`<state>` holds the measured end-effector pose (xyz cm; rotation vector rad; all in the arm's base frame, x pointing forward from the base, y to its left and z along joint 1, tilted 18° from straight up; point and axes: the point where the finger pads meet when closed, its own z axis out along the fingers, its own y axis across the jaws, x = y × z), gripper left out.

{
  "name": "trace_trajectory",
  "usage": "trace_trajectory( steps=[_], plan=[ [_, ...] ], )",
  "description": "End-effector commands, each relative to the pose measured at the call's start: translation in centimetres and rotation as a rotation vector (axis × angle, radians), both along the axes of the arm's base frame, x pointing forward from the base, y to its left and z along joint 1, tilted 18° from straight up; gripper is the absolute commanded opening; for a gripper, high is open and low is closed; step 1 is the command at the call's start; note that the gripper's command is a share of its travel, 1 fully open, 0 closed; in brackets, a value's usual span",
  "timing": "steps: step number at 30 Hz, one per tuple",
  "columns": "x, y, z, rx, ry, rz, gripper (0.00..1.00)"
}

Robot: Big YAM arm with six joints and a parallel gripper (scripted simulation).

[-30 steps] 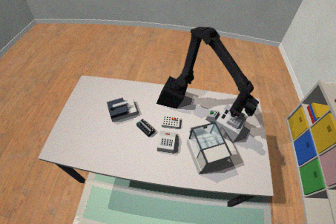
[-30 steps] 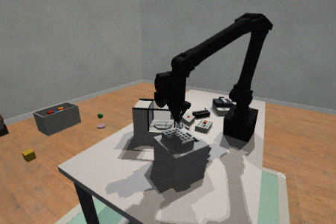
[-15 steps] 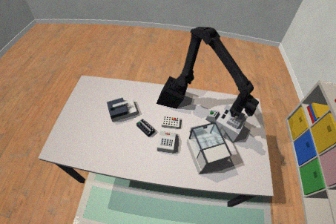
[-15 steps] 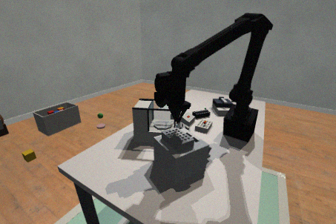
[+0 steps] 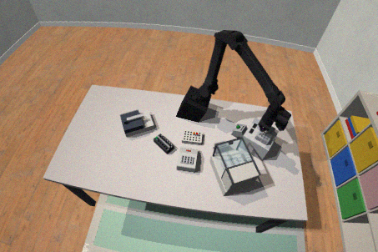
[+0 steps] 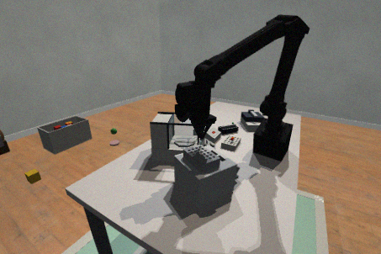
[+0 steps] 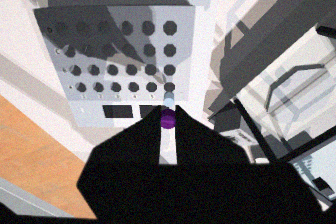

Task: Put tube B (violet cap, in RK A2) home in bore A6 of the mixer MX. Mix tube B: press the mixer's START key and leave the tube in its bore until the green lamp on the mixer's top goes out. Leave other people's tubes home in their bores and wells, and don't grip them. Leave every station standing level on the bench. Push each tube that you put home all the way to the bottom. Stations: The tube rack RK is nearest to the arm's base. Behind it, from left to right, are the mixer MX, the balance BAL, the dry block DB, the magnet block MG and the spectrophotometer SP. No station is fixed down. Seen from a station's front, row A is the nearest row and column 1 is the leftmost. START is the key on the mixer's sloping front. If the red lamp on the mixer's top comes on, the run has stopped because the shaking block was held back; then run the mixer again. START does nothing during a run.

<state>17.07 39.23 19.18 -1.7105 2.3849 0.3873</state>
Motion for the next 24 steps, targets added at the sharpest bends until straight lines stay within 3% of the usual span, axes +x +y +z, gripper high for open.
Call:
trace_trajectory(
  steps=[1,24],
  plan=[
    [0.68,2.53,2.11,0.052,-0.024,0.001,0.09],
    [0.46,1.88,1.14,0.033,-0.015,0.001,0.09]
  ],
)
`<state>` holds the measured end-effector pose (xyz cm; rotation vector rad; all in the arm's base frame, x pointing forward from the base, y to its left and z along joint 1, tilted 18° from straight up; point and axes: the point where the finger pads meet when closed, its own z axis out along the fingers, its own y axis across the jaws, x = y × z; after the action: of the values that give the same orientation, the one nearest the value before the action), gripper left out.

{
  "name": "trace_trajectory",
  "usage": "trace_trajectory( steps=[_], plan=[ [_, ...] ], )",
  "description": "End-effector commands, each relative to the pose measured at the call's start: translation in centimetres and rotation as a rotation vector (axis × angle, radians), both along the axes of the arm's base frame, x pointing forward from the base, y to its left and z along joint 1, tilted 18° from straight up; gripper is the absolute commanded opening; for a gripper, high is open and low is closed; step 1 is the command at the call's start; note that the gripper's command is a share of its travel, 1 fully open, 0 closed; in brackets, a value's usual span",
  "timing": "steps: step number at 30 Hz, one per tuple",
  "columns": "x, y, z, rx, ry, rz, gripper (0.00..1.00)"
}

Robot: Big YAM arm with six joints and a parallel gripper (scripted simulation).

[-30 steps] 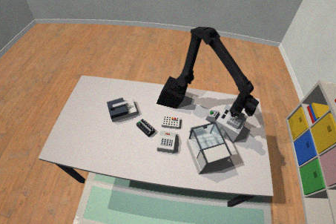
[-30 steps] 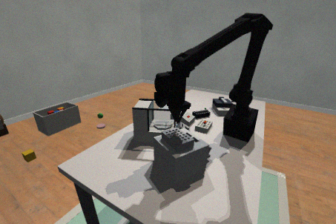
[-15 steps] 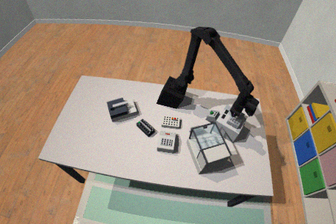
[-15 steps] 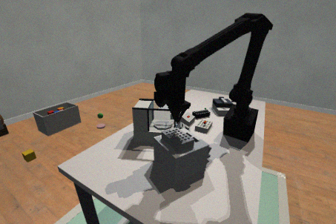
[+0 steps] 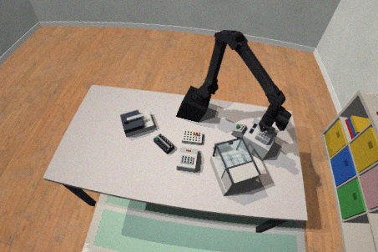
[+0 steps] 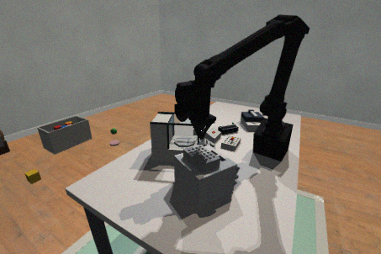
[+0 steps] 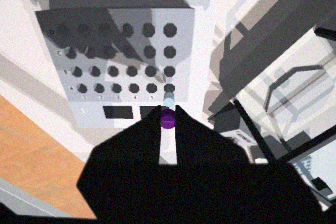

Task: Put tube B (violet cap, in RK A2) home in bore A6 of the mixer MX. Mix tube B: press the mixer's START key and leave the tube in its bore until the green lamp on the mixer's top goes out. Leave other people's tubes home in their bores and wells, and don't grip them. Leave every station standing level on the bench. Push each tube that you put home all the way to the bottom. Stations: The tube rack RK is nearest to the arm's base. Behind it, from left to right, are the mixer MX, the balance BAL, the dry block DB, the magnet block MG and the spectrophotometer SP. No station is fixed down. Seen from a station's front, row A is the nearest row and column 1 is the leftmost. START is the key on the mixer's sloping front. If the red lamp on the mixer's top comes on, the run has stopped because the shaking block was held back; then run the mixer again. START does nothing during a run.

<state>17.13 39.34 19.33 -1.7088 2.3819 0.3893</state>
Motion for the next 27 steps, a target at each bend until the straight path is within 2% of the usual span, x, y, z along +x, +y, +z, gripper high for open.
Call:
trace_trajectory(
  steps=[1,27],
  plan=[
    [0.4,1.7,0.9,0.029,-0.013,0.001,0.09],
    [0.1,0.8,-0.4,0.003,-0.001,0.0,0.09]
  ],
)
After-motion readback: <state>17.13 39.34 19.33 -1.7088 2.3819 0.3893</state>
